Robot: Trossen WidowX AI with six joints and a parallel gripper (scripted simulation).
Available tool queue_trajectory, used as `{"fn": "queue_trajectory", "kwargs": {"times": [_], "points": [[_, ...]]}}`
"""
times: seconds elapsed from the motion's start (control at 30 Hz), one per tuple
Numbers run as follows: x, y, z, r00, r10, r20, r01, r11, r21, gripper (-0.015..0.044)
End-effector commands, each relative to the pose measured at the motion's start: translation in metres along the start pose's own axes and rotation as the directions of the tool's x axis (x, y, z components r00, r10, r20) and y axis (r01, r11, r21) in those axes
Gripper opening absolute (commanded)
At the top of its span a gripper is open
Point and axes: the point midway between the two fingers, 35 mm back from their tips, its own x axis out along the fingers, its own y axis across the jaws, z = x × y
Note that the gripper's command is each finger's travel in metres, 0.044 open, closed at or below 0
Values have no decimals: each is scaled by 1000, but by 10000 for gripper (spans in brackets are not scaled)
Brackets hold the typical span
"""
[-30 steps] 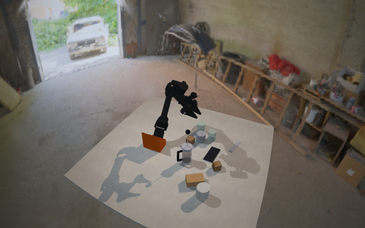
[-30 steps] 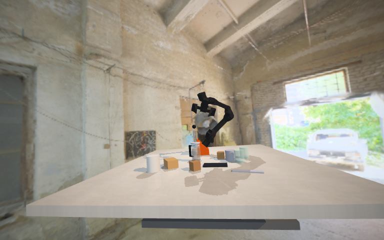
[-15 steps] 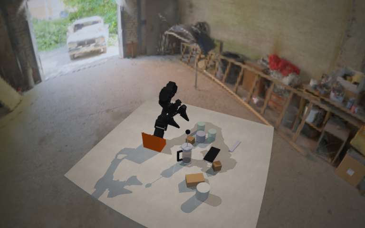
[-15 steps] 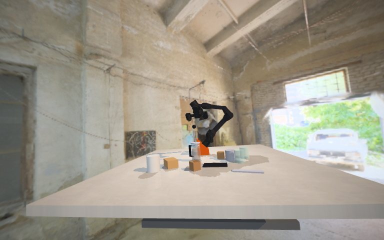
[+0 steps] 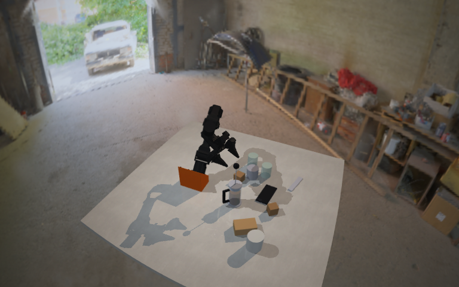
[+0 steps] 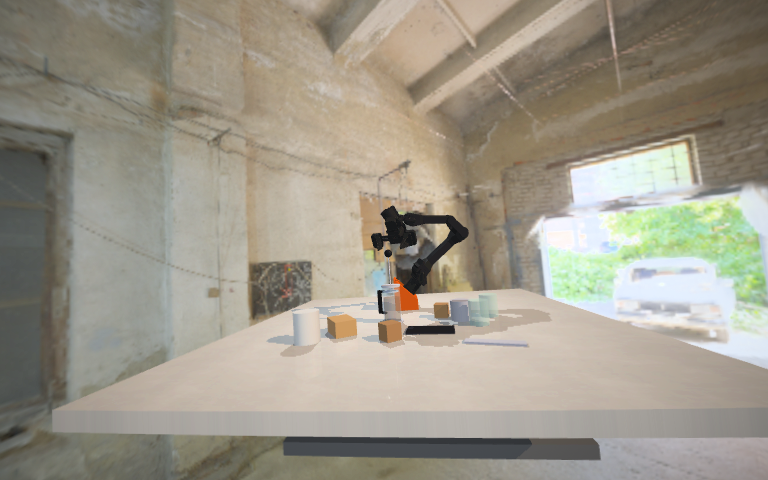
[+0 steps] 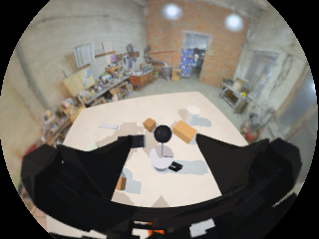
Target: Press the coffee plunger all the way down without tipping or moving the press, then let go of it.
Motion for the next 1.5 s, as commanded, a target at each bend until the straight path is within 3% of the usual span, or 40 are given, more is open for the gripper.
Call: {"fn": "queue_trajectory", "kwargs": {"times": [0.0,0.53,0.9,1.07,1.47], "points": [[5,0,-1,1000,-5,-1,5,1000,4,440],[29,2,-1,1000,-1,3,1,1000,3,440],[29,2,-1,1000,-1,3,1,1000,3,151],[29,2,-1,1000,-1,3,1,1000,3,119],[33,1,-7,1000,-2,2,2,1000,3,119]]}}
